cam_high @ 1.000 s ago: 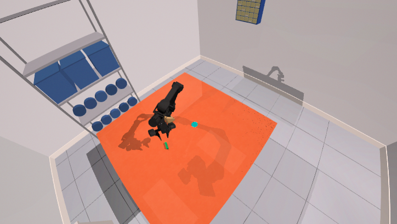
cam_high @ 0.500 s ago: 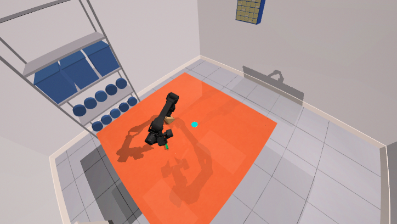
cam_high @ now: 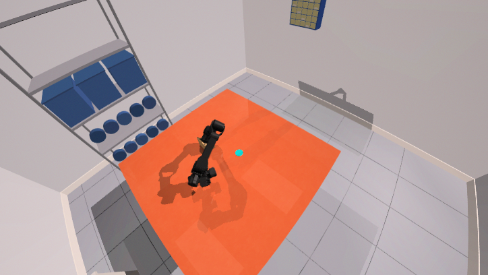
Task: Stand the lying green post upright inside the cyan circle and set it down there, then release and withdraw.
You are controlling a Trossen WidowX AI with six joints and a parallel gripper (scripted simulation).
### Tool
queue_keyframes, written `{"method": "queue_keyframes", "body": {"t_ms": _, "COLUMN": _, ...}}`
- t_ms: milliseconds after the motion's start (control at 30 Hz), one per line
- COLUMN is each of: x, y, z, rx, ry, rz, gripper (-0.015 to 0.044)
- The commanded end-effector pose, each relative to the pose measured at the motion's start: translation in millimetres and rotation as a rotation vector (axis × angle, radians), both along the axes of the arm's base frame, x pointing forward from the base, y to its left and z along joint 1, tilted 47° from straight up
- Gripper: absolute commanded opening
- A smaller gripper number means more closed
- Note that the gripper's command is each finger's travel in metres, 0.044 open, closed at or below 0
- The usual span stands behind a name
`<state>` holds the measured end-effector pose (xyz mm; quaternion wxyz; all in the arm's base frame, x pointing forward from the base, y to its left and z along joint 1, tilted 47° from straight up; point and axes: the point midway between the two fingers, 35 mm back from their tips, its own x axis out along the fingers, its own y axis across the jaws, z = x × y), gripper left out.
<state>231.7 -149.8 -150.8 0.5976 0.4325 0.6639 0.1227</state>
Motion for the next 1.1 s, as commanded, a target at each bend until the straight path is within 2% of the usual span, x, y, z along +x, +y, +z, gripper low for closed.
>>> {"method": "queue_keyframes", "body": {"t_ms": 0, "x": 2, "y": -2, "z": 0, "rx": -0.009, "ry": -0.013, "rz": -0.017, "gripper": 0.0180}}
{"method": "queue_keyframes", "body": {"t_ms": 200, "x": 2, "y": -2, "z": 0, "rx": -0.009, "ry": -0.013, "rz": -0.017, "gripper": 0.0023}}
{"method": "queue_keyframes", "body": {"t_ms": 1067, "x": -1, "y": -53, "z": 43, "rx": -0.014, "ry": -0.011, "rz": -0.018, "gripper": 0.0023}}
